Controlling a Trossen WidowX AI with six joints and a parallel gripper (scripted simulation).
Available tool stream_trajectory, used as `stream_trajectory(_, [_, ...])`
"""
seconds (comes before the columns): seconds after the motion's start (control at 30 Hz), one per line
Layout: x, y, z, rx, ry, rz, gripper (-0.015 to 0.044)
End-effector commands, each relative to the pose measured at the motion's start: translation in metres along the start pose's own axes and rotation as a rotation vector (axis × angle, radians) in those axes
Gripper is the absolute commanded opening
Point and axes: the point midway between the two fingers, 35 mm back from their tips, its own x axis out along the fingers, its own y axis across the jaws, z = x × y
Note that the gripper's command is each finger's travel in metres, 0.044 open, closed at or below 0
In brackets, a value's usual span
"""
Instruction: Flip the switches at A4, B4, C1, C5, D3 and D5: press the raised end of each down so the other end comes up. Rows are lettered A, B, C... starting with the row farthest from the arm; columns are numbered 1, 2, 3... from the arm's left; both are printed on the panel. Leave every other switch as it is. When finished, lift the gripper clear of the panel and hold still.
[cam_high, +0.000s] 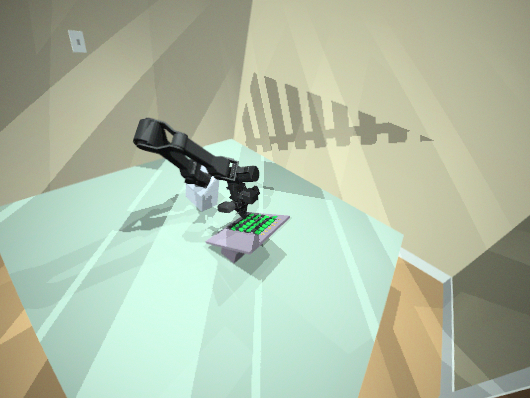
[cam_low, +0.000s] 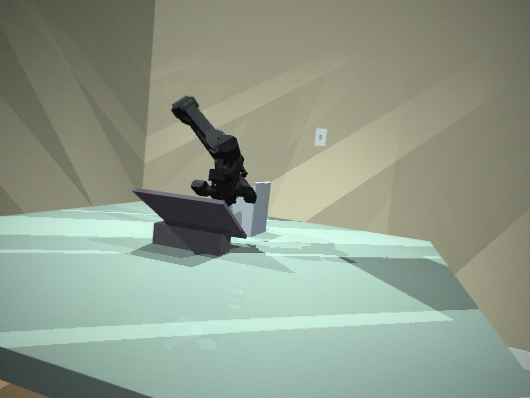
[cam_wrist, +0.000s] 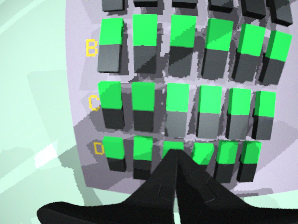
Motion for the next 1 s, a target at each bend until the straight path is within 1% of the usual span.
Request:
stream_trajectory(0.0, [0.0008,0.001,-0.0013,-0.007,0.003,0.006,0.0])
stream_trajectory(0.97, [0.0047,0.001,-0.0012,-0.007,0.003,0.006,0.0])
